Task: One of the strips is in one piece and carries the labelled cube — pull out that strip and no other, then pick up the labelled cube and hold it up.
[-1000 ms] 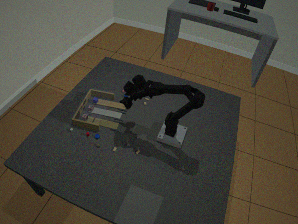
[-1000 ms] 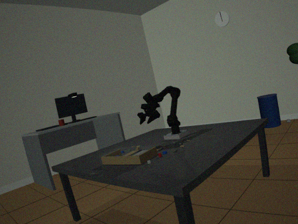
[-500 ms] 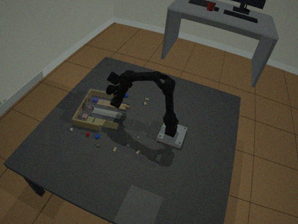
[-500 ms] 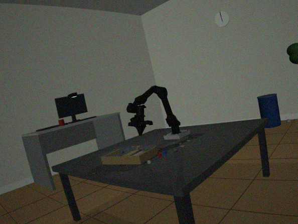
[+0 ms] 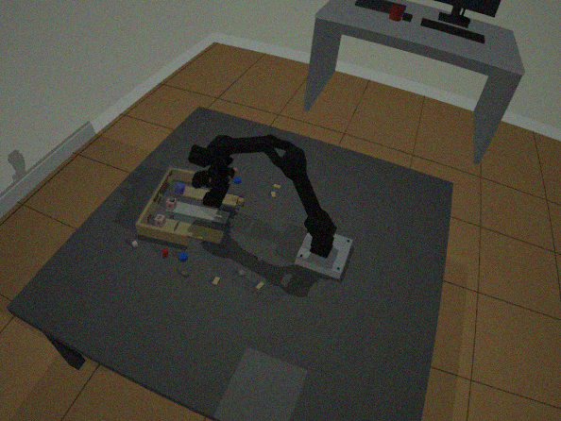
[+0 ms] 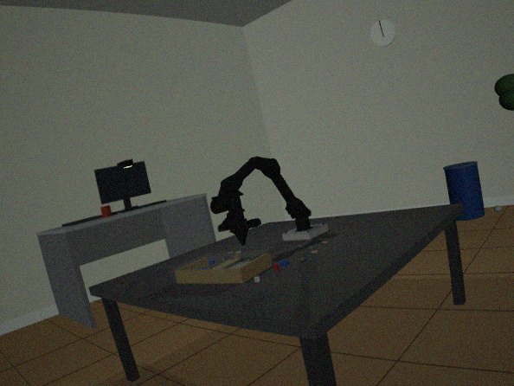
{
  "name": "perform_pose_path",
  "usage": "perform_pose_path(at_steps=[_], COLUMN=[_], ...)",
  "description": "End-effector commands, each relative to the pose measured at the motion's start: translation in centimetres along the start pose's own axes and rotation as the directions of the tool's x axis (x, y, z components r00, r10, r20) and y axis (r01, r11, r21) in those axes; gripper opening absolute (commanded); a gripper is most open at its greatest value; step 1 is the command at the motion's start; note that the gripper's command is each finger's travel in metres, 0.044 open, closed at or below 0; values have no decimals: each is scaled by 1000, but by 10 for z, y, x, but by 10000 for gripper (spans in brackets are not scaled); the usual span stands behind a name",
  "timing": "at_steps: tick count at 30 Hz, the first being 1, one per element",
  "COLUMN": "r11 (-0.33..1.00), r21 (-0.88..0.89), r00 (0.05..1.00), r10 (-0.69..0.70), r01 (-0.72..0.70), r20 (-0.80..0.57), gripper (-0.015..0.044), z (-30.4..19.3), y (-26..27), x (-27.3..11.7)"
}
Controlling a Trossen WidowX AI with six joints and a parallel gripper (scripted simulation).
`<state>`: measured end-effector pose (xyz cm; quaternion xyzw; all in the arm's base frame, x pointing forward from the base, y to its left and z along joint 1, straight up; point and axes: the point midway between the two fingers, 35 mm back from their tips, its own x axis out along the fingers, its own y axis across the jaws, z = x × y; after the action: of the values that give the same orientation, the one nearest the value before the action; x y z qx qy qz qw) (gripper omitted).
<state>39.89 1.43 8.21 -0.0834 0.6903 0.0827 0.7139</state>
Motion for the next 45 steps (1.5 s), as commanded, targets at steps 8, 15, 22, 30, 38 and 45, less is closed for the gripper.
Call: perform_pose_path(at_steps=[8,15,22,30,38,45], r11=[1000,1000,1000,1000,1000,1000], r21=[-5,-5,-5,-5,-5,-5], r00=[1000,1000,1000,1000,1000,1000], r10=[-3,-3,-3,-3,-3,-3], r01=[3,3,3,3,2,2], r20=[-2,-2,-2,-2,-2,-2], gripper=[0,0,0,0,0,0], z=[1,1,0,-1,-4,-4], y=[0,0,0,1,2,2], x=[18,30,41,54,66,66])
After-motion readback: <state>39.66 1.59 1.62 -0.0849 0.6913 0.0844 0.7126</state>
